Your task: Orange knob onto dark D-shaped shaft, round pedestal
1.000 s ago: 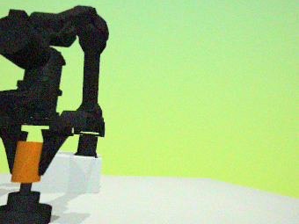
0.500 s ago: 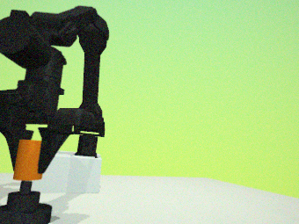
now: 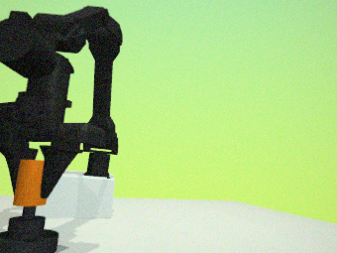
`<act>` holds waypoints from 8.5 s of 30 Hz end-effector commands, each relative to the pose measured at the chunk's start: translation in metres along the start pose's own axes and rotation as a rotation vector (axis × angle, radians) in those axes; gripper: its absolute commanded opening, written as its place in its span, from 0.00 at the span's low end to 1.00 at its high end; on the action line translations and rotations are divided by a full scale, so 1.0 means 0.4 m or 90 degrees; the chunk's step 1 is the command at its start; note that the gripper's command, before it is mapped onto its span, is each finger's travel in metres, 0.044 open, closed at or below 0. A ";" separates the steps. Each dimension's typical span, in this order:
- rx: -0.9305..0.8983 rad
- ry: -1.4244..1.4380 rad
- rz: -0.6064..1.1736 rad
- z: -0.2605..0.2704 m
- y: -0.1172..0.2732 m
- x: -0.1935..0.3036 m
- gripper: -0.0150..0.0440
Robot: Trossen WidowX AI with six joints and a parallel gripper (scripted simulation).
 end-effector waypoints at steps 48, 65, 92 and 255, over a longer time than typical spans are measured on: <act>0.000 -0.135 -0.001 -0.002 -0.003 0.008 0.25; 0.000 -0.135 -0.001 -0.001 0.009 0.005 0.25; 0.000 -0.269 -0.001 -0.001 -0.003 0.007 0.25; 0.000 -0.802 -0.001 -0.002 -0.004 0.009 0.25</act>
Point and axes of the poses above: the point midway between the two fingers, 35 mm back from their tips, its own y axis back along the fingers, its own z axis across the jaws, x = y × z, the point moved 7 cm from there along y, back along the fingers, and after that the axes turned 10 degrees about y, right-handed, at the moved point
